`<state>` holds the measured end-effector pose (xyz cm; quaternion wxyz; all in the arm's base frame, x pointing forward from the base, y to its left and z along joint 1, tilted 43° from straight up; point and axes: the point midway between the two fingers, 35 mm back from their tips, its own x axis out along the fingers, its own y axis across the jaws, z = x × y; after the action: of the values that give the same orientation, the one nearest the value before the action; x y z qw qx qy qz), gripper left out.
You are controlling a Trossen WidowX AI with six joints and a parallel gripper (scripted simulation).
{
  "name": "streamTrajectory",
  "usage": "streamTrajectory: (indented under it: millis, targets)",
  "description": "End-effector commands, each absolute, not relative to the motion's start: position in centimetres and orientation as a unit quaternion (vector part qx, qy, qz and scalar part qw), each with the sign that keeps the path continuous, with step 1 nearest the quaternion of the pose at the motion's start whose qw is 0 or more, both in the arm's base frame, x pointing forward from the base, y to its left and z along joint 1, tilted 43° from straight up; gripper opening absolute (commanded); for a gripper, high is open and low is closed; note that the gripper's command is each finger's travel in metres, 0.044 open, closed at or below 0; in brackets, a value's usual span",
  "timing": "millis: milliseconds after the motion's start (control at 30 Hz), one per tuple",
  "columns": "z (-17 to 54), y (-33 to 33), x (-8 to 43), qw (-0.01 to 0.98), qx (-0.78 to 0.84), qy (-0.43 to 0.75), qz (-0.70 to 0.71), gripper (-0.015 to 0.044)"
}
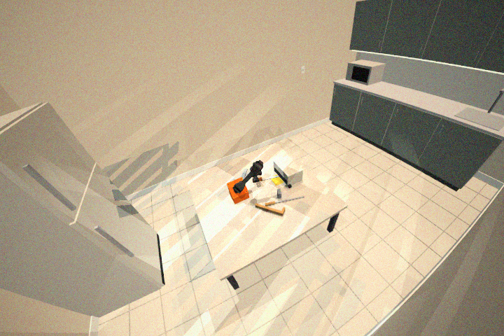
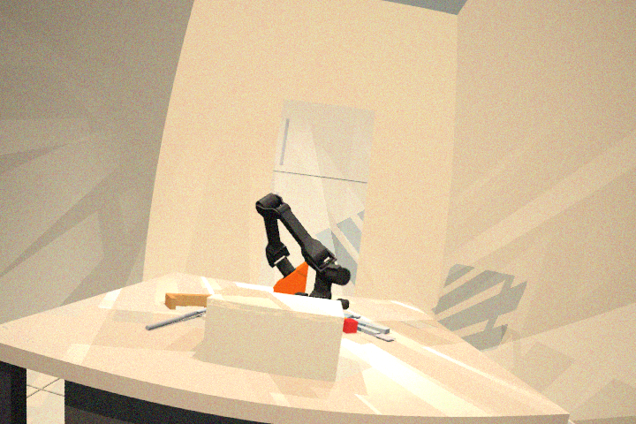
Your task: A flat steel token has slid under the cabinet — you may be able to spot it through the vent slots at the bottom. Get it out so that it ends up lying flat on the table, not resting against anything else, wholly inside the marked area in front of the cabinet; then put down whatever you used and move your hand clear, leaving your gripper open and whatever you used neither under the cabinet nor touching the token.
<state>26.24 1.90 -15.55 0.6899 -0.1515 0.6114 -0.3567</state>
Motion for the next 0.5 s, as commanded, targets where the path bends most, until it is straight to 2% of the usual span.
streamTrajectory:
  millis: [0,467]
  targets:
    - [-15.8,2.1,25.2,0.688,-0.153,0.612,-0.358,0.0]
    - [-16.2,2.6,24.1,0.689,-0.153,0.612,-0.356,0.0]
